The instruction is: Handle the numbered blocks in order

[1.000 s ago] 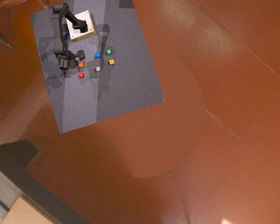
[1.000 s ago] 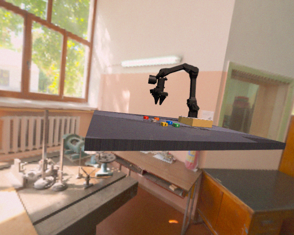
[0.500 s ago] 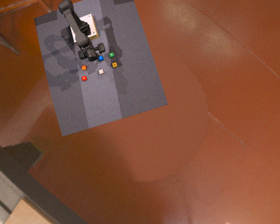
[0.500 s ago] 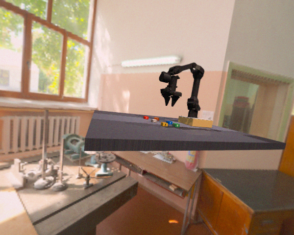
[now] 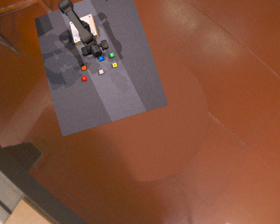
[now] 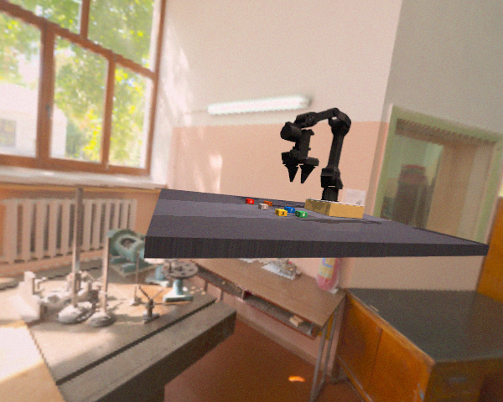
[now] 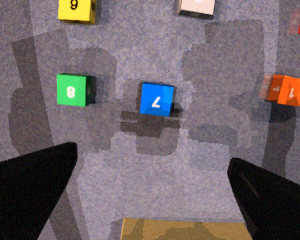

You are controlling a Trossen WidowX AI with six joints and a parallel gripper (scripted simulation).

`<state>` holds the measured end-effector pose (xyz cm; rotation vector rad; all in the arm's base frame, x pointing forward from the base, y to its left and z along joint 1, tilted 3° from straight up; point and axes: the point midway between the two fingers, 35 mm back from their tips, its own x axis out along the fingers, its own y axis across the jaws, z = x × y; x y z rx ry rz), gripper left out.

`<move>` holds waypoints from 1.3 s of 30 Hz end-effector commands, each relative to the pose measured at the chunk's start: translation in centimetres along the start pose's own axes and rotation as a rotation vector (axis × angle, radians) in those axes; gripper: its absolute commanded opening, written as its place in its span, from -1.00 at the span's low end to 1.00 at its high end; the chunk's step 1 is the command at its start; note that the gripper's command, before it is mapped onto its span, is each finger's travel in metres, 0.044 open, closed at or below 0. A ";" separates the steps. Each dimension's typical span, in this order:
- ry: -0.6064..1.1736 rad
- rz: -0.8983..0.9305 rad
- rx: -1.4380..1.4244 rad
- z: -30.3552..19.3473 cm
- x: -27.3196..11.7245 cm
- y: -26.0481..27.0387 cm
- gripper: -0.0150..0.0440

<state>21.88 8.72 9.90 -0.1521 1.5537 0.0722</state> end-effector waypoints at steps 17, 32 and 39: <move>-0.001 0.009 0.004 1.9 -0.1 9.4 0.86; -0.001 0.009 0.004 1.9 -0.1 9.4 0.86; -0.002 0.009 0.004 3.6 -0.3 9.5 0.86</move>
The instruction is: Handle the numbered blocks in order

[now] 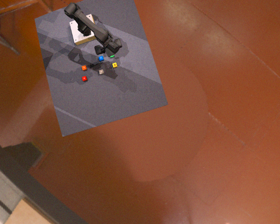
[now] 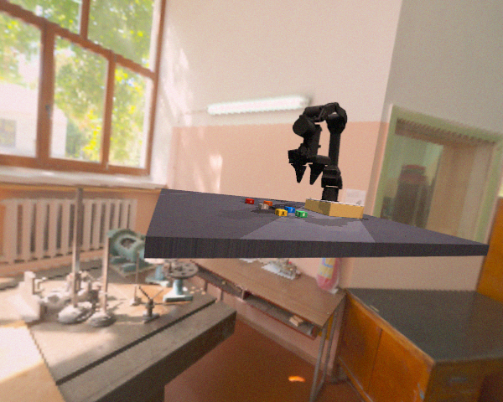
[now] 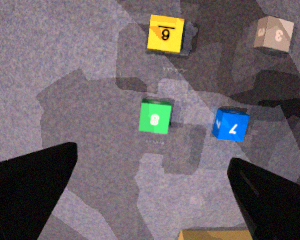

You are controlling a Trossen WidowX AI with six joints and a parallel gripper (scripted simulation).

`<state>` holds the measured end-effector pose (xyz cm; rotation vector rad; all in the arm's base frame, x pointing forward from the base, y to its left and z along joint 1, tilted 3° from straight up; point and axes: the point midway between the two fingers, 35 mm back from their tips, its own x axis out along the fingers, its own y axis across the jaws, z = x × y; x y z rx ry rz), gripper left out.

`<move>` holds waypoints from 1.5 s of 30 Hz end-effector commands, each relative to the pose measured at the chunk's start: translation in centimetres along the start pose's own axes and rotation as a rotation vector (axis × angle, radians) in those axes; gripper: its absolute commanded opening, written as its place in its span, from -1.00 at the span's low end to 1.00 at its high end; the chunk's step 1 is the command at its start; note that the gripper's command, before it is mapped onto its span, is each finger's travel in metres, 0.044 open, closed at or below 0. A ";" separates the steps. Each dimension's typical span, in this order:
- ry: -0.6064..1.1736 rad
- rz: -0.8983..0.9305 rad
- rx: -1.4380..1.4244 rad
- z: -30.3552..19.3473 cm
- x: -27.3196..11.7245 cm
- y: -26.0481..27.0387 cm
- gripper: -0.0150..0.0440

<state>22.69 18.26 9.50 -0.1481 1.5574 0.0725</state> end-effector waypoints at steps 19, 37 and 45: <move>-0.011 0.006 0.002 7.8 -0.2 0.1 0.86; -0.012 -0.004 0.002 8.9 -0.2 -12.2 0.86; -0.012 -0.004 0.002 8.9 -0.2 -12.2 0.86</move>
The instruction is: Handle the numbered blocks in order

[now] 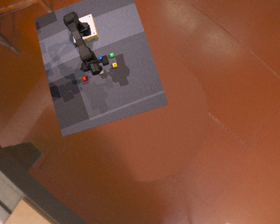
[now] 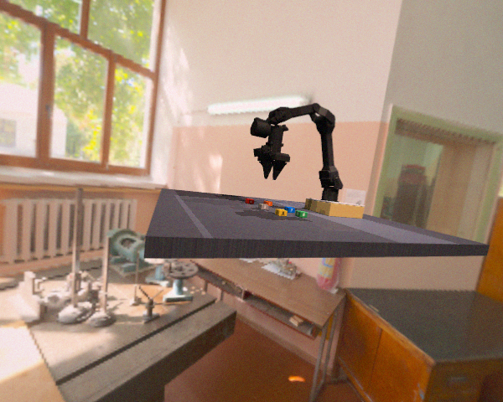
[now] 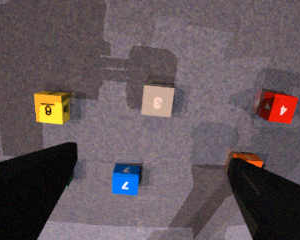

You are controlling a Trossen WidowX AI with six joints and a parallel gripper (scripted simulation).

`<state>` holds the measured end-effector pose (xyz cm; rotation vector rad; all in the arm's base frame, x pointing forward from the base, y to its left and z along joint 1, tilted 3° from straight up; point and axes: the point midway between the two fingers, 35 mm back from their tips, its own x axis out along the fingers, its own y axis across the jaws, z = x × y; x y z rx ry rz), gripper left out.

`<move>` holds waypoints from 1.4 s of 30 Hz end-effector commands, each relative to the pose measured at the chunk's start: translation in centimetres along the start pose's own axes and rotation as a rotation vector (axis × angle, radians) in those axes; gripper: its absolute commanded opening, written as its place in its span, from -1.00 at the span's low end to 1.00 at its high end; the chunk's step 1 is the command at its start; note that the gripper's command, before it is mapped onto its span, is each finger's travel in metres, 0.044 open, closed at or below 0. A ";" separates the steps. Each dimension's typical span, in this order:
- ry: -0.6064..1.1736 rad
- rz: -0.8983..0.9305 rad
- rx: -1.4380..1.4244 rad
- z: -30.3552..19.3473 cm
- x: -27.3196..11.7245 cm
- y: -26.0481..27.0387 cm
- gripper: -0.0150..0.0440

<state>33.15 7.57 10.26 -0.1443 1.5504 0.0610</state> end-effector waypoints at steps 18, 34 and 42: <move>-0.006 -0.001 -0.008 1.3 -0.2 -4.3 0.86; -0.007 -0.012 -0.008 2.1 -0.3 -16.2 0.86; -0.007 -0.012 -0.008 2.1 -0.3 -16.2 0.86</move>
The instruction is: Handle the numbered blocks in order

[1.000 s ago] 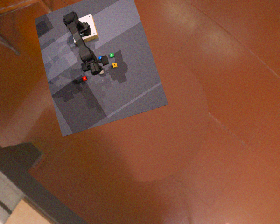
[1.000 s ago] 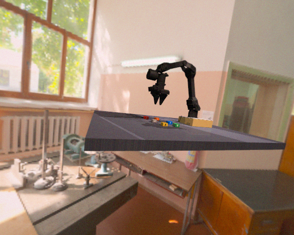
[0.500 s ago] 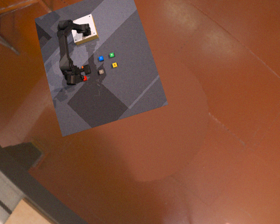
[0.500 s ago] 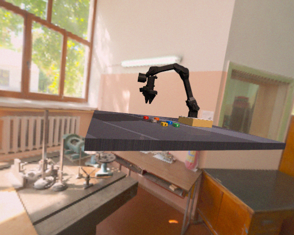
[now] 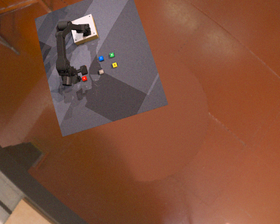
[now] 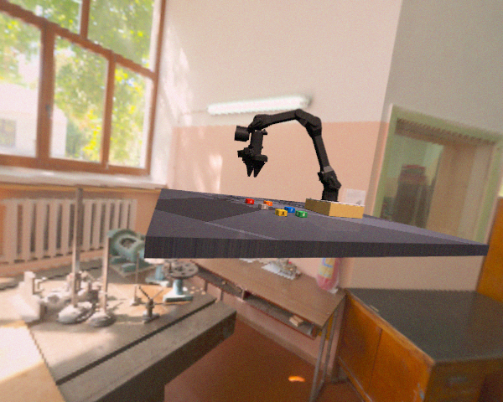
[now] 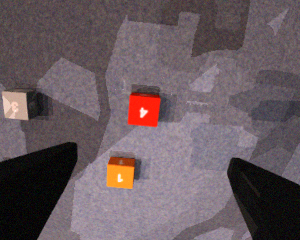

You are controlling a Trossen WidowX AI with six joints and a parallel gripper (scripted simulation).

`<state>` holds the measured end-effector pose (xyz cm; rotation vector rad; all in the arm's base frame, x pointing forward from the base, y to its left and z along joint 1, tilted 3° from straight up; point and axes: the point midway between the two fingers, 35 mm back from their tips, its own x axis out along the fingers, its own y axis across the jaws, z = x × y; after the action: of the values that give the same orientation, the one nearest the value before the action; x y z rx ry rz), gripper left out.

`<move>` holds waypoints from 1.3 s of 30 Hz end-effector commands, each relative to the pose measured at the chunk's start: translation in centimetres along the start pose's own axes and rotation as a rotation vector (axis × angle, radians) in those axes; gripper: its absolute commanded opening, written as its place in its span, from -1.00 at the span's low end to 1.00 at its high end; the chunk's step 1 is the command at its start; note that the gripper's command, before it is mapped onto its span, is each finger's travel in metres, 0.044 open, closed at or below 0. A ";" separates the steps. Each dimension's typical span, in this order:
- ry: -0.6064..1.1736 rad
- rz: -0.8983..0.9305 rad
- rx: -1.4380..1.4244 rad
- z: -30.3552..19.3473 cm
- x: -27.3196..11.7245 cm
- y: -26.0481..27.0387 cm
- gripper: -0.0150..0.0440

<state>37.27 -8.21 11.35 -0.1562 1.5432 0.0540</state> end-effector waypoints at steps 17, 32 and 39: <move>0.005 0.002 -0.005 -8.2 0.0 2.5 0.86; 0.006 0.002 -0.005 -8.5 8.2 2.6 0.86; 0.006 0.002 -0.005 -8.5 8.7 2.6 0.86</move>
<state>28.87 -7.32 2.86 -0.1564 1.5475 0.0545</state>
